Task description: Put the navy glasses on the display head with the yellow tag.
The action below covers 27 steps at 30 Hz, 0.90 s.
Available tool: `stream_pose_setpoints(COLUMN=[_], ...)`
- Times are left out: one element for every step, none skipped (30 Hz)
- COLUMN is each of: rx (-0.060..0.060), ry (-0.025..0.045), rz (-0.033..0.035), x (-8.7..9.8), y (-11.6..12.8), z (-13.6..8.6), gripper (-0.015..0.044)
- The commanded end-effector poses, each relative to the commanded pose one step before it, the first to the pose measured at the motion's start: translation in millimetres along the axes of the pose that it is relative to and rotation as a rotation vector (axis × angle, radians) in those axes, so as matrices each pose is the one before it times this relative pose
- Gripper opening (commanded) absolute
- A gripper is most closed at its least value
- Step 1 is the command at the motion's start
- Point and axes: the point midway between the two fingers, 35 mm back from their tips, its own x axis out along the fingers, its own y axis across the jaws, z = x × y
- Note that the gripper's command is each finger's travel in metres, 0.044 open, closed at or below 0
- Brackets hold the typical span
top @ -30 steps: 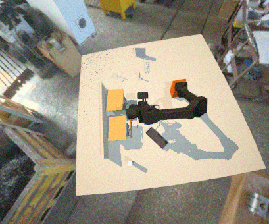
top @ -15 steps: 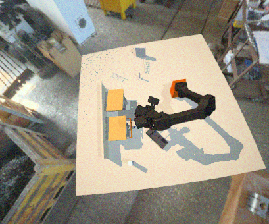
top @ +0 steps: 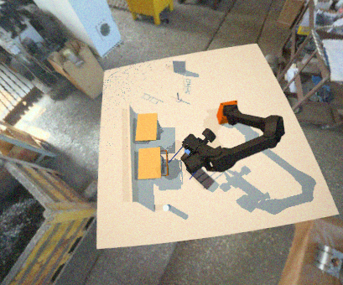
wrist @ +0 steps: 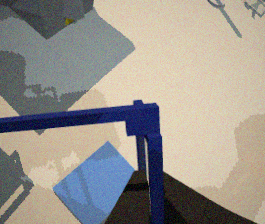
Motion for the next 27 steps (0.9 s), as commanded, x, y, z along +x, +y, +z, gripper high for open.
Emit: stream_pose_setpoints(rx=[0.1123, 0.0270, 0.0271, 0.0271, 0.0272, 0.0273, 0.0273, 0.0274, 0.0274, 0.0275, 0.0276, 0.0276, 0.0277, 0.0277, 0.0278, 0.0279, 0.0279, 0.0280, 0.0281, 0.0281, 0.0282, 0.0283, 0.0283, 0.0284, 0.0285, 0.0285, 0.0286], ry=[-0.02019, -0.00373, -0.00346, -0.00317, -0.00288, -0.00259, -0.00228, -0.00197, -0.00166, -0.00134, -0.00102, -0.00070, -0.00037, -0.00004, 0.00029, 0.00062, 0.00095, 0.00129, 0.00162, 0.00194, 0.00227, 0.00259, 0.00291, 0.00323, 0.00354, 0.00385, 0.00415], rz=[0.01634, 0.00643, 0.00661, 0.00677, 0.00692, 0.00706, 0.00719, 0.00730, 0.00740, 0.00749, 0.00756, 0.00762, 0.00767, 0.00770, 0.00772, 0.00772, 0.00771, 0.00769, 0.00765, 0.00759, 0.00753, 0.00744, 0.00735, 0.00724, 0.00712, 0.00698, 0.00684], x=[-7.19, -2.02, -2.03, -2.03, -2.03, -2.03, -2.03, -2.03, -2.04, -2.04, -2.04, -2.04, -2.04, -2.04, -2.03, -2.03, -2.03, -2.03, -2.03, -2.03, -2.02, -2.02, -2.02, -2.01, -2.01, -2.01, -2.00], y=[-4.87, -0.79, -0.85, -0.90, -0.95, -0.99, -1.03, -1.07, -1.11, -1.14, -1.17, -1.20, -1.22, -1.24, -1.26, -1.28, -1.29, -1.30, -1.30, -1.31, -1.31, -1.30, -1.30, -1.29, -1.28, -1.26, -1.24], z=[-6.98, -1.56, -1.51, -1.45, -1.39, -1.34, -1.28, -1.22, -1.15, -1.09, -1.03, -0.96, -0.89, -0.83, -0.76, -0.69, -0.63, -0.56, -0.49, -0.43, -0.36, -0.30, -0.23, -0.17, -0.10, -0.04, 0.02], gripper=[0.0000, 0.0000, 0.0000, 0.0000, 0.0000, 0.0000, 0.0000, 0.0000, 0.0000, 0.0000, 0.0000, 0.0000, 0.0000, 0.0000, 0.0000, 0.0000, 0.0000, 0.0000, 0.0000, 0.0000, 0.0000, 0.0000, 0.0000, 0.0000, 0.0000, 0.0000, 0.0000])
